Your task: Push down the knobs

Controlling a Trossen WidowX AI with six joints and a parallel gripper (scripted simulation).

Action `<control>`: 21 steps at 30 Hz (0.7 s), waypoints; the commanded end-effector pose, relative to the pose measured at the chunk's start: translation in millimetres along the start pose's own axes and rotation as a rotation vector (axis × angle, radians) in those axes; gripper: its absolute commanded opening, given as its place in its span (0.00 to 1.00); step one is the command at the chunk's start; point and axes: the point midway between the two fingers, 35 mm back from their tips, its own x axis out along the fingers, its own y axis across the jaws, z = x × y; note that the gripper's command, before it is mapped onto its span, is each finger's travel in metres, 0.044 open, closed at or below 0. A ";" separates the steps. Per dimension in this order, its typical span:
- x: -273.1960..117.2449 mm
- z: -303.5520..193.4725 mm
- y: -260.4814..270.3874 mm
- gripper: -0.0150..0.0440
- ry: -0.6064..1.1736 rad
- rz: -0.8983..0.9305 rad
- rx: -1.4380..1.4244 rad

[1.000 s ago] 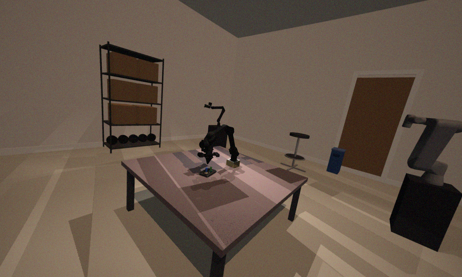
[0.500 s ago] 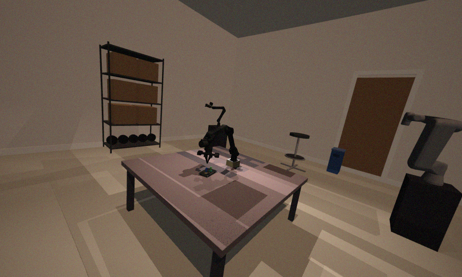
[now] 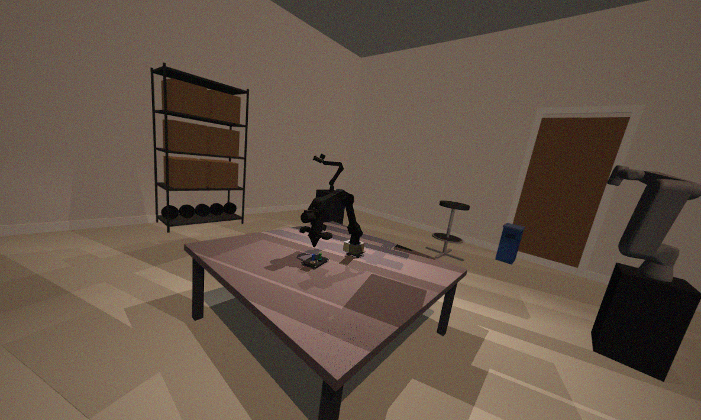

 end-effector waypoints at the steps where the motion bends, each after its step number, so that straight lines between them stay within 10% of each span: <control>1: 1.2 -0.8 -0.5 0.25 -0.005 -0.004 0.033; 21: 31.4 -0.7 -0.6 0.25 -0.005 -0.004 0.033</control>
